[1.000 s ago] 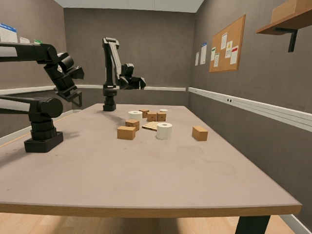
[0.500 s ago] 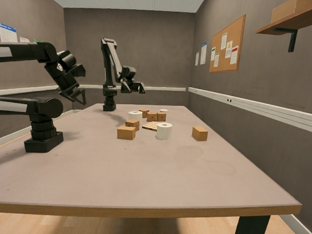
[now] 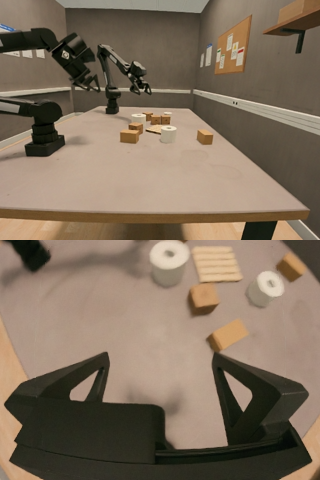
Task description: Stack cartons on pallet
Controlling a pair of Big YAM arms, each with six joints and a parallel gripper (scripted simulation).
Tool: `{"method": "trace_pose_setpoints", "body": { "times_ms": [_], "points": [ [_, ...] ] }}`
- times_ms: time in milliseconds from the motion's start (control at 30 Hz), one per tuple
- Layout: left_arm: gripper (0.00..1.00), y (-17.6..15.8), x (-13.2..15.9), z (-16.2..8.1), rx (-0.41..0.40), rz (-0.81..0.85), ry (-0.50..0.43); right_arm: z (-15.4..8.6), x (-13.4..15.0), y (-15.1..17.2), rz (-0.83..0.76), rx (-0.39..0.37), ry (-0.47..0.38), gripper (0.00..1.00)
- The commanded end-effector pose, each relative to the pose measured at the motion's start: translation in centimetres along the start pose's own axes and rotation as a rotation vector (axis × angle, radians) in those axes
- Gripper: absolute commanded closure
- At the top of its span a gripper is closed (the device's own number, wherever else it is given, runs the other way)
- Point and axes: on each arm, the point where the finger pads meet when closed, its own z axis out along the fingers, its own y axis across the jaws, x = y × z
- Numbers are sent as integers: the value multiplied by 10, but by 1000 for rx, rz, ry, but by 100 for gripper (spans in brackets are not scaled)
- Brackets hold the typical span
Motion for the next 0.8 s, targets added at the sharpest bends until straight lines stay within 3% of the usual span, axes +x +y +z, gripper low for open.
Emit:
{"method": "trace_pose_setpoints", "body": {
  "times_ms": [0, 100, 167, 467, 633, 767],
  "points": [
    [0, 17, -21, -16, -30, -4, 15, -21, -54, -32, -15, 54, -114, 0],
    [0, 32, -10, -25, -57, -18, 73, -31, -78, -69, 50, 142, -177, 0],
    [0, 32, -10, -25, -57, -18, 73, -31, -78, -69, 50, 142, -177, 0],
    [0, 73, 23, -42, -134, -60, 248, -83, -186, -220, 256, 466, -491, 0],
    [0, 74, 21, -44, -138, -65, 255, -105, -246, -285, 290, 598, -649, 0],
    [0, 73, 18, -43, -138, -72, 242, -110, -262, -304, 300, 637, -689, 0]
  ]
}}
